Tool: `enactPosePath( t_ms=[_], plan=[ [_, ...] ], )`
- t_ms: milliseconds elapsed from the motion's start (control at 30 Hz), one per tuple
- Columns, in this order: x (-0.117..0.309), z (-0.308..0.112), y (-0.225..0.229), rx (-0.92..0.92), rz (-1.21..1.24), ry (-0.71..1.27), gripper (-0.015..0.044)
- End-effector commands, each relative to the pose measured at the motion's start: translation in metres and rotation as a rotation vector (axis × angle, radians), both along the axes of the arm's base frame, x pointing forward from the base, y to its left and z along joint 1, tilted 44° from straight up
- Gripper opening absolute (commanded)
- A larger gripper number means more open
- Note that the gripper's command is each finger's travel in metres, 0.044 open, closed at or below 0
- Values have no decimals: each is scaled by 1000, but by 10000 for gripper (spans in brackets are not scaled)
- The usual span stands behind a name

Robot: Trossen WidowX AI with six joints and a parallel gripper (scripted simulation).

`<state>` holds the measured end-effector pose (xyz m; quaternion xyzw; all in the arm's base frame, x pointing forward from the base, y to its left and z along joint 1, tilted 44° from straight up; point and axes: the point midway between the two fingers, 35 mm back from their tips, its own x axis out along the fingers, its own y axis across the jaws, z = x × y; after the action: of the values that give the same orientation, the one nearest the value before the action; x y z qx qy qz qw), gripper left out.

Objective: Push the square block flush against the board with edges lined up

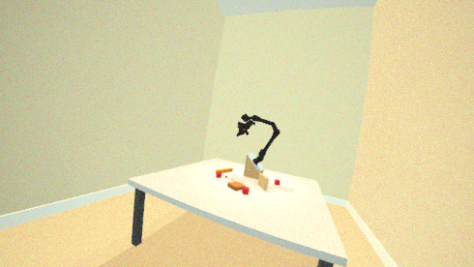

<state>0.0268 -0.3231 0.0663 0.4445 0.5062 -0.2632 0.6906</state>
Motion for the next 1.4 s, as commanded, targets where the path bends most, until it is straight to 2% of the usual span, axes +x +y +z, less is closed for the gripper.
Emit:
enactPosePath(
  t_ms=[0,633,1367],
  plan=[
    [25,5,7,-38,130,-27,0],
    [132,26,67,-172,705,-168,0],
    [206,47,165,-331,1344,-375,0]
  ],
)
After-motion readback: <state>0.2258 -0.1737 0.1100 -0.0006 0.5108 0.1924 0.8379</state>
